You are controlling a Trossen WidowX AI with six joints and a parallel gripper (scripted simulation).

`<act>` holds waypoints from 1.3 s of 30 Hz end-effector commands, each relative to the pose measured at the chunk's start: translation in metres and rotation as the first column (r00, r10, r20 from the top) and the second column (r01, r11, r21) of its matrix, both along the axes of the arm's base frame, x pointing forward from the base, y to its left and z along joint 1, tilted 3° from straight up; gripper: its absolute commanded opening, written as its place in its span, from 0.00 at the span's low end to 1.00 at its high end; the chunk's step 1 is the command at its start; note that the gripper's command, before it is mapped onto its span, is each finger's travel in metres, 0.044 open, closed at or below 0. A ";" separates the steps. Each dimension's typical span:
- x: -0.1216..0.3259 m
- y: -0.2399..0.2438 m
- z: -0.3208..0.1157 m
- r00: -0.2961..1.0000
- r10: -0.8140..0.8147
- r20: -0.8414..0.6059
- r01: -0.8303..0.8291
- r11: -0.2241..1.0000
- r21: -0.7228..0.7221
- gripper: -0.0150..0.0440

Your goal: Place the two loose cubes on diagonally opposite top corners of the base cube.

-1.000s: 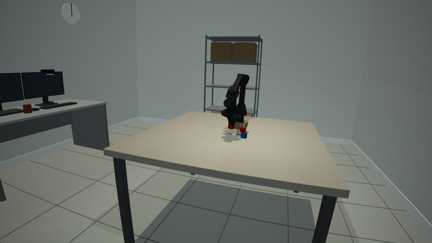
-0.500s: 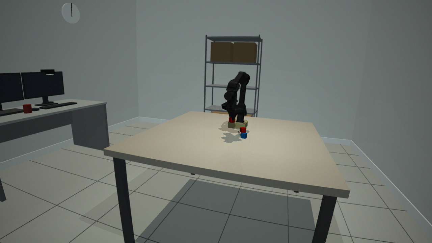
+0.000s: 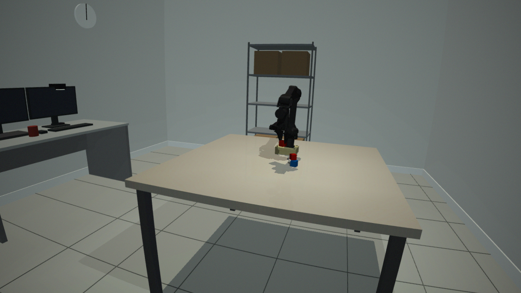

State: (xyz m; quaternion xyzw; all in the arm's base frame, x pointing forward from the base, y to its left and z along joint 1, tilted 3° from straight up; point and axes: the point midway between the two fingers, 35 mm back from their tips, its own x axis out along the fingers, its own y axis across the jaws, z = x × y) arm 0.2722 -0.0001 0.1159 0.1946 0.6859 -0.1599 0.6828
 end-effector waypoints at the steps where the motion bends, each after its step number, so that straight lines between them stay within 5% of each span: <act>1: 0.006 0.008 -0.001 0.994 0.110 0.000 -0.110 0.994 -0.001 0.43; 13: 0.023 0.041 -0.002 0.866 0.499 0.022 -0.499 0.867 -0.006 0.43; 25: 0.036 0.077 -0.004 0.594 0.804 0.041 -0.804 0.595 -0.020 0.43; 30: 0.039 0.091 -0.004 0.468 0.883 0.046 -0.883 0.469 -0.027 0.43; 39: 0.039 0.093 -0.018 0.466 0.883 0.050 -0.883 0.468 -0.025 0.43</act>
